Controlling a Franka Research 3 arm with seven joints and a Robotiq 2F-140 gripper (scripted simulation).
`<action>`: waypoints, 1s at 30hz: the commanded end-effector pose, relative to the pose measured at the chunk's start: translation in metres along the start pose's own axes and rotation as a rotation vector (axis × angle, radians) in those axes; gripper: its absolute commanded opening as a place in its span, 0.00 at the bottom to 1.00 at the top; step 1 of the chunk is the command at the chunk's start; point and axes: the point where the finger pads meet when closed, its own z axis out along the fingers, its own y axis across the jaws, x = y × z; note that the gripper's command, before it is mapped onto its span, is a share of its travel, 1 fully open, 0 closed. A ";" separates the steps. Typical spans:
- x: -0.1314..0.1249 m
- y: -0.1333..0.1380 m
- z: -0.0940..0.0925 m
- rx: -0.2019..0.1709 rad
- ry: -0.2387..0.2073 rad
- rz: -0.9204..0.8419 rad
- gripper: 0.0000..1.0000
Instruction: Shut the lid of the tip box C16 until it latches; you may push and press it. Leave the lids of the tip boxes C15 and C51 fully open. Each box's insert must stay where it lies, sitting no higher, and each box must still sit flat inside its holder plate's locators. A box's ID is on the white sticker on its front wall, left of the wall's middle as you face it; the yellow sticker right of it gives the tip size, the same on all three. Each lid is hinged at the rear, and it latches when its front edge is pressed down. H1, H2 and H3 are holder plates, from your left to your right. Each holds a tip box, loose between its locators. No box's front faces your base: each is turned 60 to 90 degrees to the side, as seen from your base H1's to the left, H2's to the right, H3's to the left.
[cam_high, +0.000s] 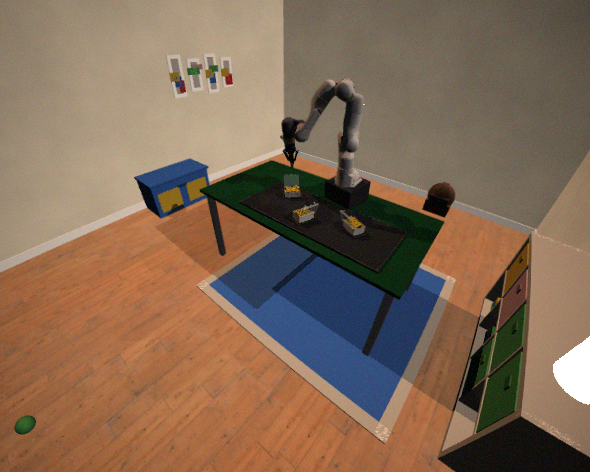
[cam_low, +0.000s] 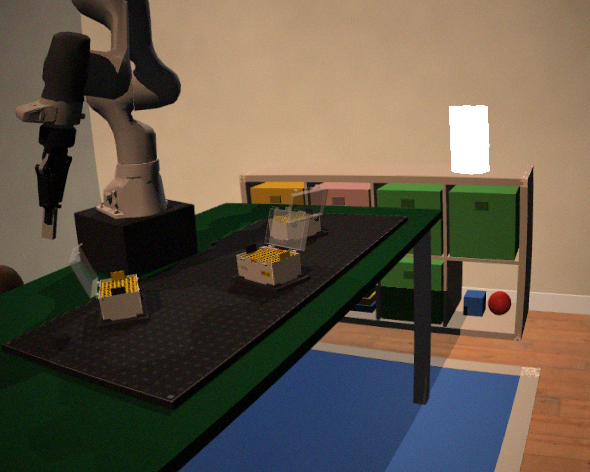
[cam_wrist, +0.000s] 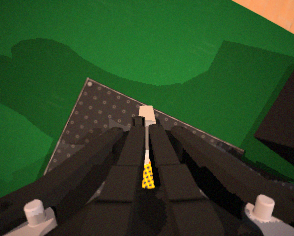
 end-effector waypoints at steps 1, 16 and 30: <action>-0.007 -0.010 -0.003 0.045 -0.111 -0.252 0.00; -0.007 -0.010 -0.003 0.084 -0.282 -0.351 0.00; -0.007 -0.010 -0.003 0.084 -0.282 -0.351 0.00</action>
